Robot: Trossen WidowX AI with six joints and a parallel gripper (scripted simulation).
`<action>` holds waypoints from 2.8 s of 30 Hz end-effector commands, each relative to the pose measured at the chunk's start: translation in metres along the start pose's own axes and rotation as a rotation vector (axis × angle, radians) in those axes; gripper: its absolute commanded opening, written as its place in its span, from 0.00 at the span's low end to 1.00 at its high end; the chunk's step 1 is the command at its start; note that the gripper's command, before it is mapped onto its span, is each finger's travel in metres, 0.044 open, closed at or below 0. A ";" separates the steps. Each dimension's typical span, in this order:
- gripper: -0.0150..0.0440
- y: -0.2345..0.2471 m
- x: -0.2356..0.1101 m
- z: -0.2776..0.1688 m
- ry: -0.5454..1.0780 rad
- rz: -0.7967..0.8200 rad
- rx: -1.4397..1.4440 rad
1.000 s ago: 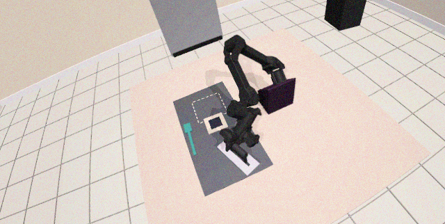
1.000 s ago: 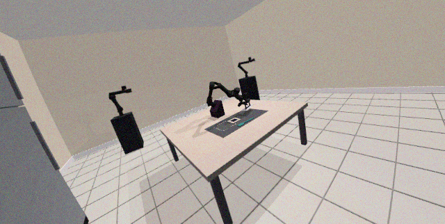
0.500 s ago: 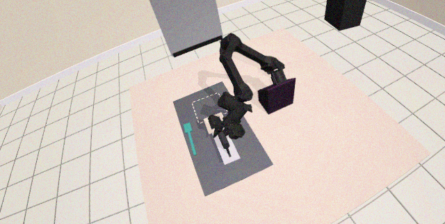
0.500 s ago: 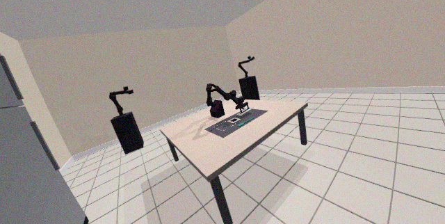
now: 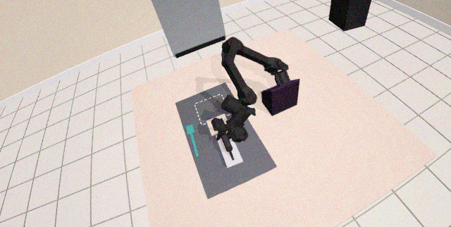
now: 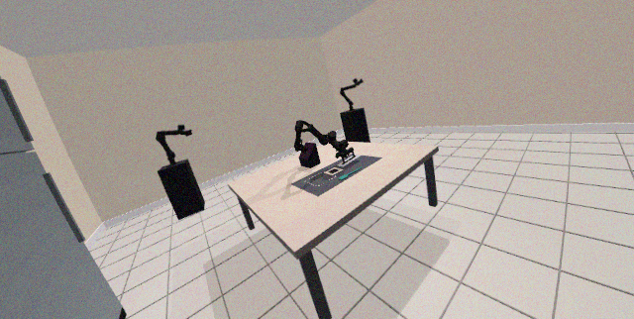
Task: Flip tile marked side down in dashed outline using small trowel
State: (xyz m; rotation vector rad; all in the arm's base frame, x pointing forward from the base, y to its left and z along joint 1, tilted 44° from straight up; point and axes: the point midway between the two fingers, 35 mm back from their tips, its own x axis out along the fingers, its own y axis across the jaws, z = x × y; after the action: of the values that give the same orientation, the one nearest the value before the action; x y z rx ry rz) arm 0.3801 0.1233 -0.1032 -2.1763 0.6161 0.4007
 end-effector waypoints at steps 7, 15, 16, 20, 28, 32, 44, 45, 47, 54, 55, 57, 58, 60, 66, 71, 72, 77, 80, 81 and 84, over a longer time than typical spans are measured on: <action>0.25 0.007 0.007 -0.002 -0.009 -0.014 -0.002; 0.25 0.013 0.012 -0.005 -0.009 -0.014 -0.002; 0.25 0.013 0.012 -0.006 -0.009 -0.014 -0.002; 0.25 0.012 0.012 -0.012 -0.009 -0.014 -0.003; 0.25 0.011 0.012 -0.025 -0.009 -0.013 -0.003; 0.25 0.010 0.011 -0.032 -0.009 -0.013 -0.003; 0.25 0.010 0.010 -0.052 -0.008 -0.013 -0.004; 0.25 0.009 0.010 -0.053 -0.008 -0.013 -0.005; 0.25 0.009 0.009 -0.056 -0.008 -0.013 -0.005; 0.25 0.005 0.006 -0.053 0.030 -0.014 -0.048; 0.25 0.004 0.005 -0.053 0.037 -0.014 -0.057; 0.25 0.003 0.003 -0.051 0.053 -0.014 -0.076; 0.25 0.002 0.002 -0.051 0.056 -0.014 -0.079; 0.25 -0.001 0.000 -0.052 0.059 -0.014 -0.083; 0.25 -0.011 -0.008 -0.056 0.060 -0.014 -0.083; 0.25 -0.018 -0.014 -0.061 0.060 -0.014 -0.083; 0.25 -0.020 -0.015 -0.062 0.060 -0.014 -0.083; 0.25 -0.026 -0.021 -0.069 0.060 -0.014 -0.083; 0.25 -0.030 -0.024 -0.073 0.060 -0.014 -0.083; 0.25 -0.031 -0.025 -0.075 0.060 -0.014 -0.083; 0.25 -0.034 -0.027 -0.080 0.060 -0.014 -0.084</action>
State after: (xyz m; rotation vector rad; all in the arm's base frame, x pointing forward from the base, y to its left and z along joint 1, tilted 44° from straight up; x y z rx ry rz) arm 0.3814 0.0861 -0.0284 -2.2829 0.6371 0.3689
